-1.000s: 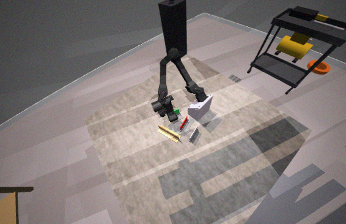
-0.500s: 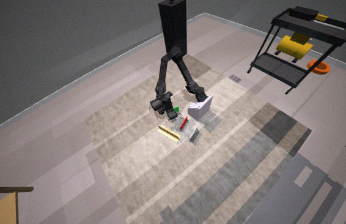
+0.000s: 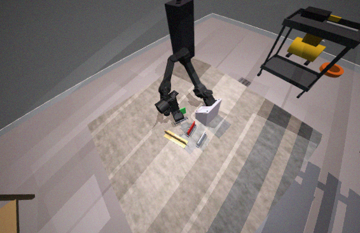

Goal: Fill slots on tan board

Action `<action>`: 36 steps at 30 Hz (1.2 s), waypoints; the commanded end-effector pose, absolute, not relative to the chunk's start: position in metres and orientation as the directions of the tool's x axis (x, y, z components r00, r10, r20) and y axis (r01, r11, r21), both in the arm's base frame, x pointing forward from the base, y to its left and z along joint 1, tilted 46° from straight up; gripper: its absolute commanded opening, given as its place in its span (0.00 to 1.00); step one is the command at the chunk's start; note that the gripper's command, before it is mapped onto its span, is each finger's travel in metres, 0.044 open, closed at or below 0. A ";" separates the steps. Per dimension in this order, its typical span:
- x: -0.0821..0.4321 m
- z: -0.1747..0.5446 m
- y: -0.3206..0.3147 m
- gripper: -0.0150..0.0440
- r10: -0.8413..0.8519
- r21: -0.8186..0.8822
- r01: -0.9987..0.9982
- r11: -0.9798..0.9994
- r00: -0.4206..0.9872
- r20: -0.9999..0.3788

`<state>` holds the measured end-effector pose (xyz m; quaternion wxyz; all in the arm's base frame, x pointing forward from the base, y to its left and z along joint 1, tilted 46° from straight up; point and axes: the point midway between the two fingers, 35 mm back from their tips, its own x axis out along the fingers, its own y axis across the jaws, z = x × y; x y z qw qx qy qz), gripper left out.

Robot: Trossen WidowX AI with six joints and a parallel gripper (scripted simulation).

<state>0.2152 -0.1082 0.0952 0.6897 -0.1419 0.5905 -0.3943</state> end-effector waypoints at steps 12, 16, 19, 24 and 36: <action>0.225 0.113 -0.091 0.25 -0.713 -0.670 0.348 0.656 -0.004 -0.701; 0.235 0.113 -0.089 0.25 -0.713 -0.679 0.310 0.666 -0.004 -0.701; 0.243 0.114 -0.088 0.25 -0.713 -0.685 0.281 0.672 -0.004 -0.701; 0.255 0.113 -0.085 0.25 -0.713 -0.694 0.233 0.682 -0.003 -0.702; 0.286 0.109 -0.079 0.25 -0.712 -0.708 0.114 0.697 -0.002 -0.702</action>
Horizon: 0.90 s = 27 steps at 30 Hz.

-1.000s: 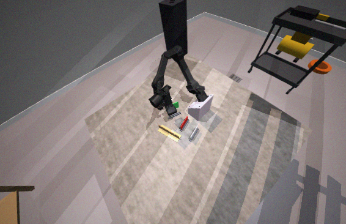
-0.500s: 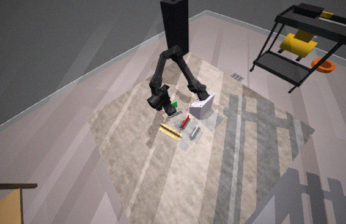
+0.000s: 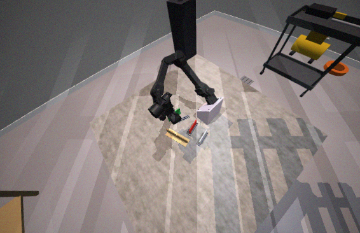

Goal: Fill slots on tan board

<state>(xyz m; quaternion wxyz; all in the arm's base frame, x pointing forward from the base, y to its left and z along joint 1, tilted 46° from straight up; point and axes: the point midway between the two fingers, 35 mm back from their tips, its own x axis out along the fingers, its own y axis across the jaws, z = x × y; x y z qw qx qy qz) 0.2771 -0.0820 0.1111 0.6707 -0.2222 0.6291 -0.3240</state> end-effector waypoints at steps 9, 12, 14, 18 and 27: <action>0.308 0.104 -0.075 0.25 -0.712 -0.712 0.024 0.702 -0.001 -0.702; 0.315 0.102 -0.073 0.25 -0.712 -0.712 -0.006 0.702 -0.001 -0.702; 0.320 0.101 -0.072 0.25 -0.712 -0.712 -0.026 0.702 -0.001 -0.702; 0.330 0.097 -0.069 0.25 -0.712 -0.710 -0.066 0.701 -0.001 -0.702; 0.351 0.088 -0.064 0.25 -0.712 -0.703 -0.156 0.694 0.000 -0.702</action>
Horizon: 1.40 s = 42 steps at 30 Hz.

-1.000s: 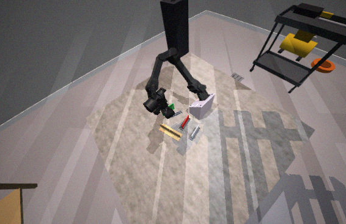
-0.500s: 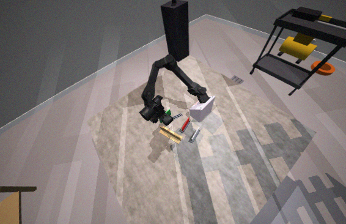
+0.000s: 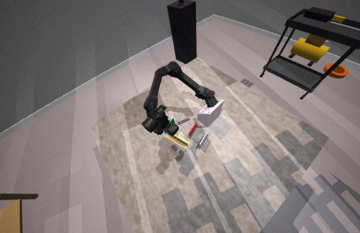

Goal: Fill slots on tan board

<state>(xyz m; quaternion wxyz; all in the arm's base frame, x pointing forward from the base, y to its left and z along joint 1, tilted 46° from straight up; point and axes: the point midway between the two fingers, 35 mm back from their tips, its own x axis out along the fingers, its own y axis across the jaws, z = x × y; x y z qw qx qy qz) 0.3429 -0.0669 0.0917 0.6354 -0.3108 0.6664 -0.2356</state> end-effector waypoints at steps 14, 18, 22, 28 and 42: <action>0.361 0.071 -0.072 0.25 -0.712 -0.698 -0.200 0.688 0.001 -0.702; 0.361 0.063 -0.081 0.25 -0.712 -0.698 -0.200 0.687 0.001 -0.702; 0.361 0.060 -0.084 0.25 -0.713 -0.699 -0.200 0.687 0.001 -0.701; 0.361 0.059 -0.085 0.25 -0.713 -0.699 -0.200 0.687 0.001 -0.701; 0.360 0.053 -0.091 0.25 -0.713 -0.699 -0.200 0.687 0.001 -0.701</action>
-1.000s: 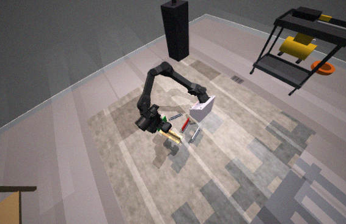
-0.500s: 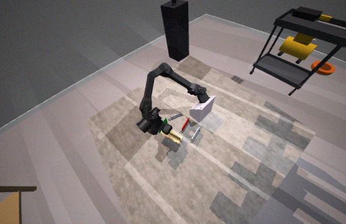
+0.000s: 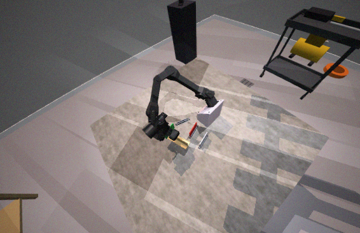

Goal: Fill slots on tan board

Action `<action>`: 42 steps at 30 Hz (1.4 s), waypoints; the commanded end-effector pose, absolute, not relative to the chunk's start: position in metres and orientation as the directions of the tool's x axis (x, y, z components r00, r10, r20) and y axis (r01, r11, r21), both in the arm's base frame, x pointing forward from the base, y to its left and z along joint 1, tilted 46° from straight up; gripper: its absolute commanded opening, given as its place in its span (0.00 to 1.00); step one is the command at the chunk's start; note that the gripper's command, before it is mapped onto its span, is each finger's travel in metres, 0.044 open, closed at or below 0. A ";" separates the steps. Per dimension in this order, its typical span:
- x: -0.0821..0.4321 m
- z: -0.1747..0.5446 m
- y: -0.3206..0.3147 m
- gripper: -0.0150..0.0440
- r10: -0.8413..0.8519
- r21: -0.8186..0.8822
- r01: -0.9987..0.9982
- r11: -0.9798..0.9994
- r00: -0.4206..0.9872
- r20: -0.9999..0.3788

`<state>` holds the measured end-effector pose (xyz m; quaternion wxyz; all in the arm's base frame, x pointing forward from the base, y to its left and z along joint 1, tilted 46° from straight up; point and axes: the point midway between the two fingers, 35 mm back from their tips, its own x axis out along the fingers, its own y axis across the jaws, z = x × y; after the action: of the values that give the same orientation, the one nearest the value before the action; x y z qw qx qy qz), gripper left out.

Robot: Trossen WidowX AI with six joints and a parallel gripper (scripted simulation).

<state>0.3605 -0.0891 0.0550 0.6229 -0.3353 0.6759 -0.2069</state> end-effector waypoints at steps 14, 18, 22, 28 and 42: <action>0.360 0.048 -0.097 0.25 -0.713 -0.699 -0.200 0.687 0.001 -0.701; 0.360 0.046 -0.099 0.25 -0.713 -0.699 -0.200 0.687 0.001 -0.701; 0.360 0.044 -0.101 0.25 -0.713 -0.699 -0.200 0.687 0.001 -0.701; 0.360 0.042 -0.103 0.25 -0.714 -0.699 -0.200 0.686 0.001 -0.701; 0.360 0.035 -0.110 0.25 -0.714 -0.700 -0.200 0.686 0.001 -0.700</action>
<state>0.3603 -0.1075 0.0371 0.6227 -0.3357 0.6757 -0.2072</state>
